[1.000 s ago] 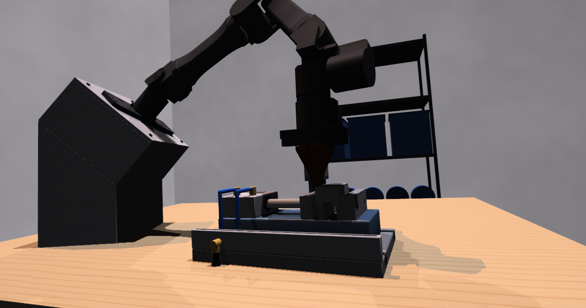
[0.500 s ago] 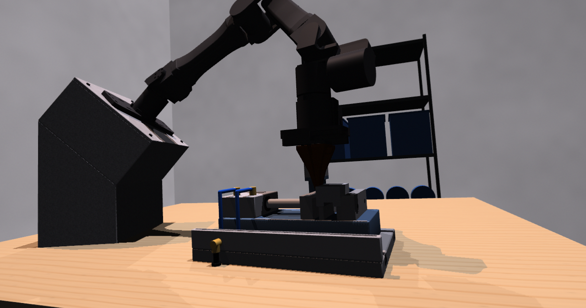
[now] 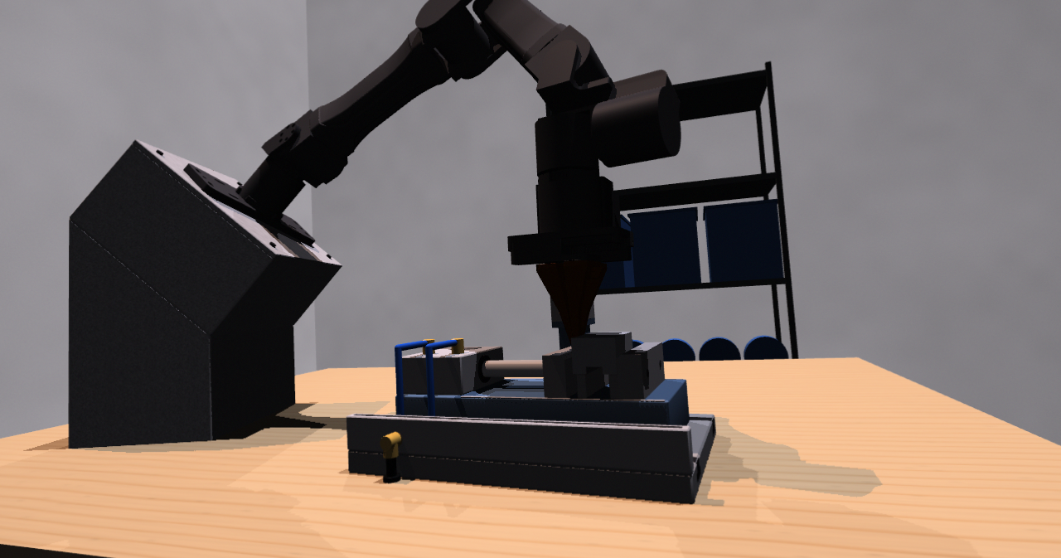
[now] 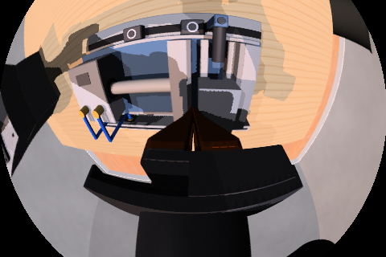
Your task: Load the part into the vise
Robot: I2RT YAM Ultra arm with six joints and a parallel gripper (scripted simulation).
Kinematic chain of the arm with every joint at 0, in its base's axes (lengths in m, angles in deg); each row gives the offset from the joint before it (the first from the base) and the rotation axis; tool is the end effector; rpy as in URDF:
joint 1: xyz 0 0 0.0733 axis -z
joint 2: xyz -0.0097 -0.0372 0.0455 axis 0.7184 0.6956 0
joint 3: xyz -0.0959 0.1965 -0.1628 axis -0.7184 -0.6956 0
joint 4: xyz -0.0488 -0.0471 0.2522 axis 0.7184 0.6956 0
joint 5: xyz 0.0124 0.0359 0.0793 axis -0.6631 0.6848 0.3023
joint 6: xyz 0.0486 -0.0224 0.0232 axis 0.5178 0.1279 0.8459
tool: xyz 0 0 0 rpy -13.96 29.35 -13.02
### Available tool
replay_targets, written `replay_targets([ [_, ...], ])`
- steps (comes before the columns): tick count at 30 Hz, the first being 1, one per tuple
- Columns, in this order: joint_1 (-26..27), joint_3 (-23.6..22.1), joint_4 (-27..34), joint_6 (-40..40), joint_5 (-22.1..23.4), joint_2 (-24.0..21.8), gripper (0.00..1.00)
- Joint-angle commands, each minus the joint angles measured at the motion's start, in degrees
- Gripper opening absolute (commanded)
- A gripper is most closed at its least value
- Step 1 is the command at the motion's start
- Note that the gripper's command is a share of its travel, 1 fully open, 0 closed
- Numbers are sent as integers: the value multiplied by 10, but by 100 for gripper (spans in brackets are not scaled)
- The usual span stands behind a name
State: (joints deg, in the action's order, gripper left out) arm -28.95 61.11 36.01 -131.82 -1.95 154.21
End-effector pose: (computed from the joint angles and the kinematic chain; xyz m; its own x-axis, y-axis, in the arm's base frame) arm 0.4335 -0.1124 0.2517 0.0960 -0.9599 -0.2636 -0.7946 0.0856 -0.6011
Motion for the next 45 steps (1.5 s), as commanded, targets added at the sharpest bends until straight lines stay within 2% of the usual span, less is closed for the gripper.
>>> replay_targets([
  [1,2,19,-10,4,4,-3,0],
  [7,3,15,-12,3,4,-13,0],
  [10,4,-12,-14,2,4,-18,0],
  [26,10,-55,-37,-4,6,-37,0],
  [45,13,-57,-19,-7,8,-44,0],
])
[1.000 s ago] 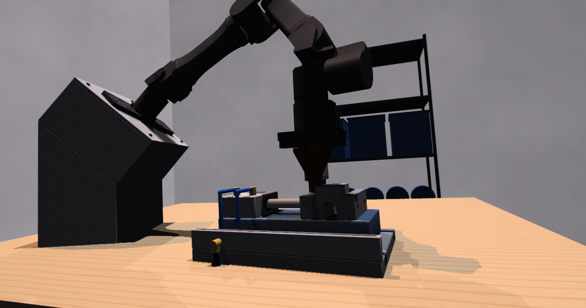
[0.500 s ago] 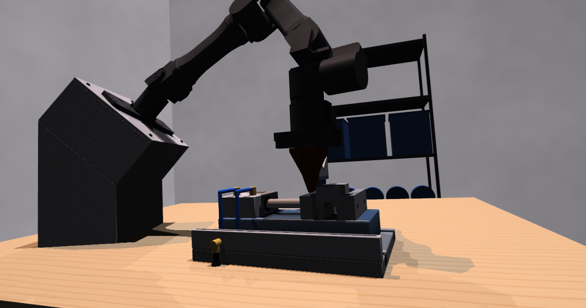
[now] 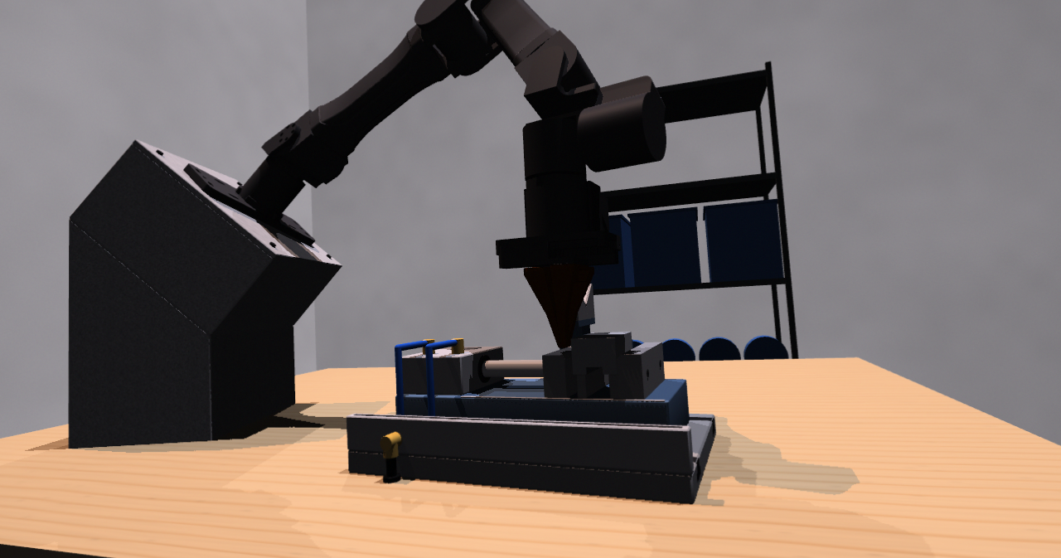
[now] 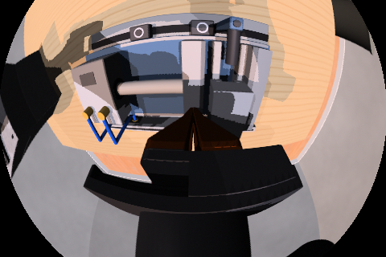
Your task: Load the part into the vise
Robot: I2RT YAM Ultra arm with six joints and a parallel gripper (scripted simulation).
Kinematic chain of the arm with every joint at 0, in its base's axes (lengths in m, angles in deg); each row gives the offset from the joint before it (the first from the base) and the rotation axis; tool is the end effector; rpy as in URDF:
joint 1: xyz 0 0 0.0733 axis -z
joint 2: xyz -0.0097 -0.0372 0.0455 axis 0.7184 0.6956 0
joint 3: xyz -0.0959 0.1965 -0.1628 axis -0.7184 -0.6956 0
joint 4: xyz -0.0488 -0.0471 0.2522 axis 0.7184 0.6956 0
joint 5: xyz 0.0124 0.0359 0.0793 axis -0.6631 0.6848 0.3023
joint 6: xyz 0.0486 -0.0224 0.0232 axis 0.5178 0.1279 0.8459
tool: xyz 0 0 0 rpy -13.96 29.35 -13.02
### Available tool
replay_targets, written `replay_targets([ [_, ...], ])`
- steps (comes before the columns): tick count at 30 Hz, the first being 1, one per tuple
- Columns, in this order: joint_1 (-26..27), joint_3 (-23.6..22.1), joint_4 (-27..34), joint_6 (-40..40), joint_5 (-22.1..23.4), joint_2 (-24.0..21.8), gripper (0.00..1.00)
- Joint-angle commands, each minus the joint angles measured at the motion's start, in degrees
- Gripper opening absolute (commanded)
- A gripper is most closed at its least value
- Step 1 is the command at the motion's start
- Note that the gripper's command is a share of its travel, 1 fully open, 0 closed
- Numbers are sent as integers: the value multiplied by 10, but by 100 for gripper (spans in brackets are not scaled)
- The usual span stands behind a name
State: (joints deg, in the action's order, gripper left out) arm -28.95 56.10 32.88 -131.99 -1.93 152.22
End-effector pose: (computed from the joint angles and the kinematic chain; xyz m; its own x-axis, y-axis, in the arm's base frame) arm 0.4247 -0.1097 0.2425 0.0990 -0.9602 -0.2613 -0.7931 0.0824 -0.6034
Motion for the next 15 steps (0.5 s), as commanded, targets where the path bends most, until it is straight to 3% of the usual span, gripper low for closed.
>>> replay_targets([
  [1,14,0,13,-6,8,-26,0],
  [15,29,14,51,-20,16,-58,0],
])
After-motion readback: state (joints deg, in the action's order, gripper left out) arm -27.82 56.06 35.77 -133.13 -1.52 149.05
